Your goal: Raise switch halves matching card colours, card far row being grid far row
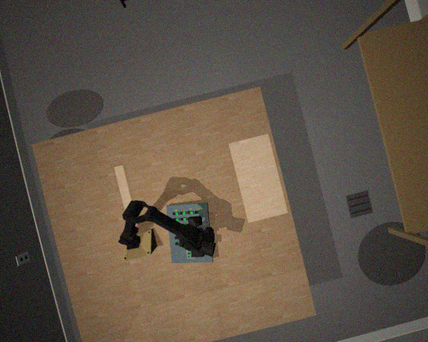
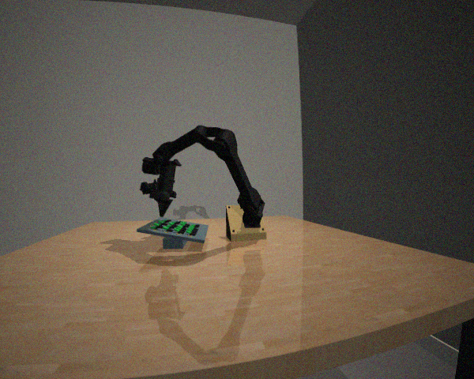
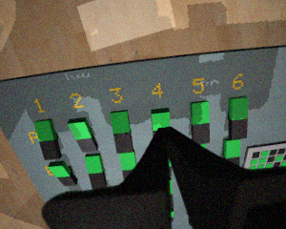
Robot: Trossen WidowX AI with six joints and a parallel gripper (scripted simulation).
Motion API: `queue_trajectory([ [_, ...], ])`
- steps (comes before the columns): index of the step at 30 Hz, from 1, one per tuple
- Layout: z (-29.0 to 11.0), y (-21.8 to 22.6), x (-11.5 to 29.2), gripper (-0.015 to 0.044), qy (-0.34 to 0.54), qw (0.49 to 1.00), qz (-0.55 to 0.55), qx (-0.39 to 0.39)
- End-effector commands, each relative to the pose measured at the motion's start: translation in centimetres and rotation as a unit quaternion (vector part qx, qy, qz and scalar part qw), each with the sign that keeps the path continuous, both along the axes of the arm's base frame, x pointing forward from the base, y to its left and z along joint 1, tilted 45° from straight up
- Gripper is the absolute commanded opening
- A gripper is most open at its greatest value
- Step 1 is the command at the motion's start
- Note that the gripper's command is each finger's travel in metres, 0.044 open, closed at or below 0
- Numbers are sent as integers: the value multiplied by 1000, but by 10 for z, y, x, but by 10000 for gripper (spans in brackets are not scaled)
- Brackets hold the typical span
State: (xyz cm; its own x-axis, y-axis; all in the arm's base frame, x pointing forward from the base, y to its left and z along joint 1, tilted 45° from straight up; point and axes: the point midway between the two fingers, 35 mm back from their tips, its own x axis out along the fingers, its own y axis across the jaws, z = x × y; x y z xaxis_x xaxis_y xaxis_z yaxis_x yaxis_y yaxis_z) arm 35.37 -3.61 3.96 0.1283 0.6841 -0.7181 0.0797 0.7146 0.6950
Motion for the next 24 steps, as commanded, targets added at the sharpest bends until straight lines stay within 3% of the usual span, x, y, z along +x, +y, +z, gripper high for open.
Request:
queue_trajectory([
  [1,-4,4,1,0,1,1000,-2,3],
  [24,-11,11,2,0,1,1000,-2,3],
])
